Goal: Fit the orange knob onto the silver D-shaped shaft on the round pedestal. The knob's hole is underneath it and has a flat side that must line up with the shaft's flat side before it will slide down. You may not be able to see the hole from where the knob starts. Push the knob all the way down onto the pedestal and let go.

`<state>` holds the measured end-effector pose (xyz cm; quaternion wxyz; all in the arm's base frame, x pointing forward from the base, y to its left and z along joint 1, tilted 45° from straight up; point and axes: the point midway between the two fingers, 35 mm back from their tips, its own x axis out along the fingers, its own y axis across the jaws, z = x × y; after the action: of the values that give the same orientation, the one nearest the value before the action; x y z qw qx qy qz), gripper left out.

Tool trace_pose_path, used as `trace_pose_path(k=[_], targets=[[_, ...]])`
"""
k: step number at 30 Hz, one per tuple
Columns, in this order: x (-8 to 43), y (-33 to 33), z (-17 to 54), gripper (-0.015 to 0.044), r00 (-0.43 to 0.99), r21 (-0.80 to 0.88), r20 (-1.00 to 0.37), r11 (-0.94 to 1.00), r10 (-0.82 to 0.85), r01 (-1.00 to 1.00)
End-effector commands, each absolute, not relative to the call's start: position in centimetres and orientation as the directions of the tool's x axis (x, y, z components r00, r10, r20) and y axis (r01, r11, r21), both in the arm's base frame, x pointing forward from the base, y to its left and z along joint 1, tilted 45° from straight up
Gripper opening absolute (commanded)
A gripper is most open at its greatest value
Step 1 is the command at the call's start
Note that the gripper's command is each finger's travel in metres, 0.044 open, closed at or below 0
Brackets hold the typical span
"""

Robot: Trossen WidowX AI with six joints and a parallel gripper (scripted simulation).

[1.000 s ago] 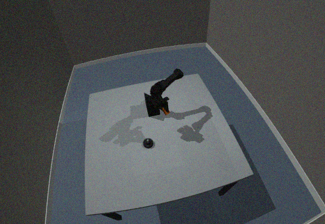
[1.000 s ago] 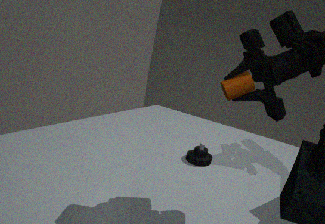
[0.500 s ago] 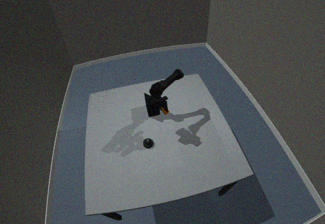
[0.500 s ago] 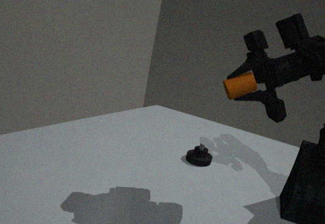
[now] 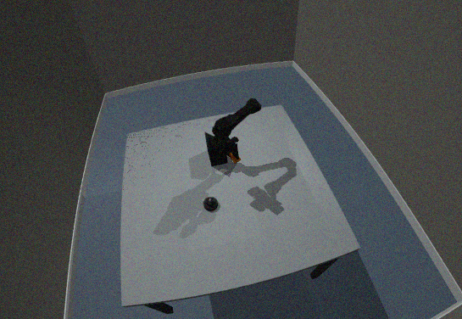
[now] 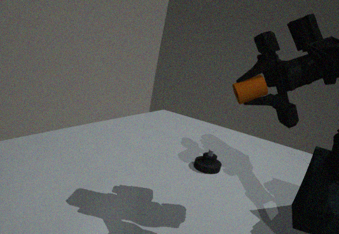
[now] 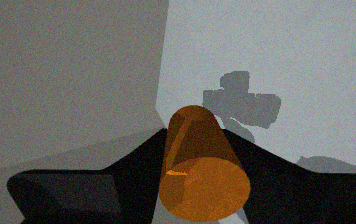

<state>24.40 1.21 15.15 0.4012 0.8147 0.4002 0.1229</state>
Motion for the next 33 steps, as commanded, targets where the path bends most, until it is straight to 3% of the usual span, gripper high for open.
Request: trace_pose_path(k=[1, 19, 33], targets=[[24.4, 1.2, 15.2, 0.0, 0.65, 0.756, -0.122, -0.354, 0.75, 0.551], [24.6, 2.2, 14.7, 0.0, 0.632, 0.751, -0.144, -0.331, 0.762, 0.571], [25.4, 4.0, 13.4, 0.0, 0.506, 0.7, -0.306, -0.17, 0.807, 0.694]])
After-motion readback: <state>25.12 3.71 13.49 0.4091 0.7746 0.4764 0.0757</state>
